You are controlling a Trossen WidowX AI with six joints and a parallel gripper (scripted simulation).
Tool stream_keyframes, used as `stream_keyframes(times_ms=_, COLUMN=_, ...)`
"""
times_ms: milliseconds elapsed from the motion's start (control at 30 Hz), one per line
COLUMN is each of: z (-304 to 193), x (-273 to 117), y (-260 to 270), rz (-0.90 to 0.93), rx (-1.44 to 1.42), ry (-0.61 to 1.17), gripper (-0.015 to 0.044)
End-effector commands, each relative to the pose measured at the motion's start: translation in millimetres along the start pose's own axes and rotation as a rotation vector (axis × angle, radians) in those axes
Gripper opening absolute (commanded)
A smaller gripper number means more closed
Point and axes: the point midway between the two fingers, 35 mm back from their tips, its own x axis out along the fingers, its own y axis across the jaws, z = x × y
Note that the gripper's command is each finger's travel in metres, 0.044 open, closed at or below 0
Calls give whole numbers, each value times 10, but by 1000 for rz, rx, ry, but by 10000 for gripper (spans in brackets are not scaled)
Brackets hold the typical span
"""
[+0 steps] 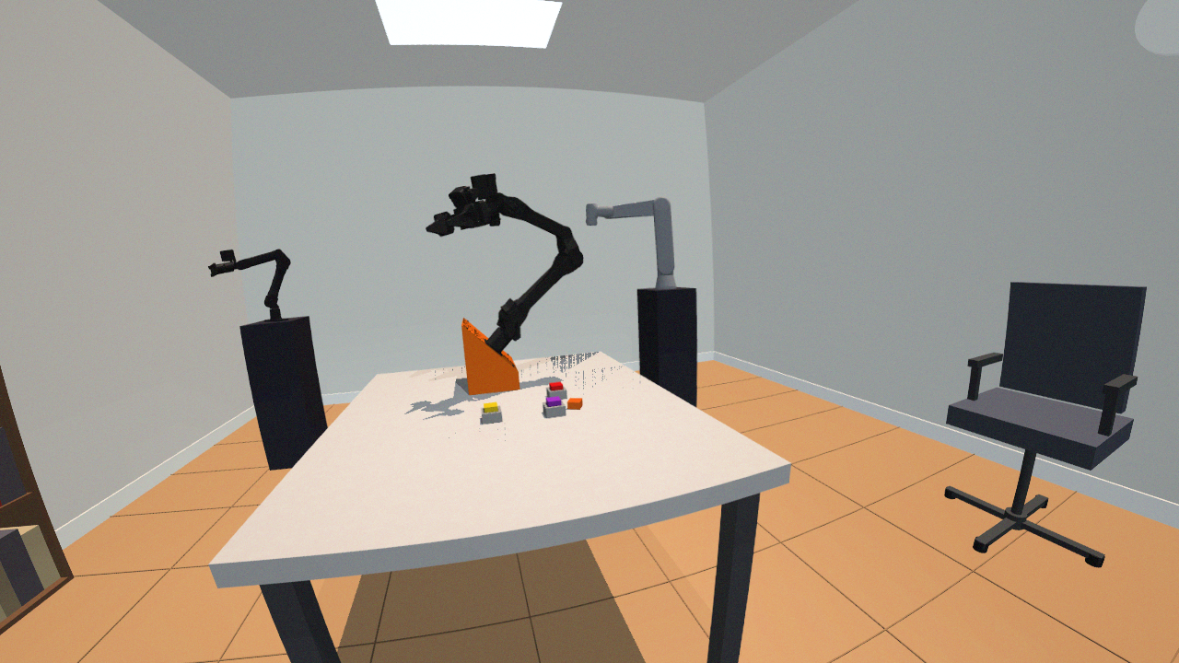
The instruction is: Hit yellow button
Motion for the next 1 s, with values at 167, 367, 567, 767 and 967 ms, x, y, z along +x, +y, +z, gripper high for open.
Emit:
stream_keyframes(times_ms=167, z=-1175, x=884, y=651, rz=203, rx=-334, ry=532, gripper=400)
stream_keyframes(times_ms=367, z=-2121, x=1108, y=986, rz=355, rx=-554, ry=879, gripper=400)
stream_keyframes(times_ms=567, z=-3050, x=1066, y=1169, rz=512, rx=-746, ry=1216, gripper=400)
stream_keyframes(times_ms=767, z=-3082, x=1060, y=1172, rz=517, rx=-752, ry=1228, gripper=400)
stream_keyframes(times_ms=967, z=-3654, x=1220, y=1153, rz=520, rx=-751, ry=1229, gripper=242)
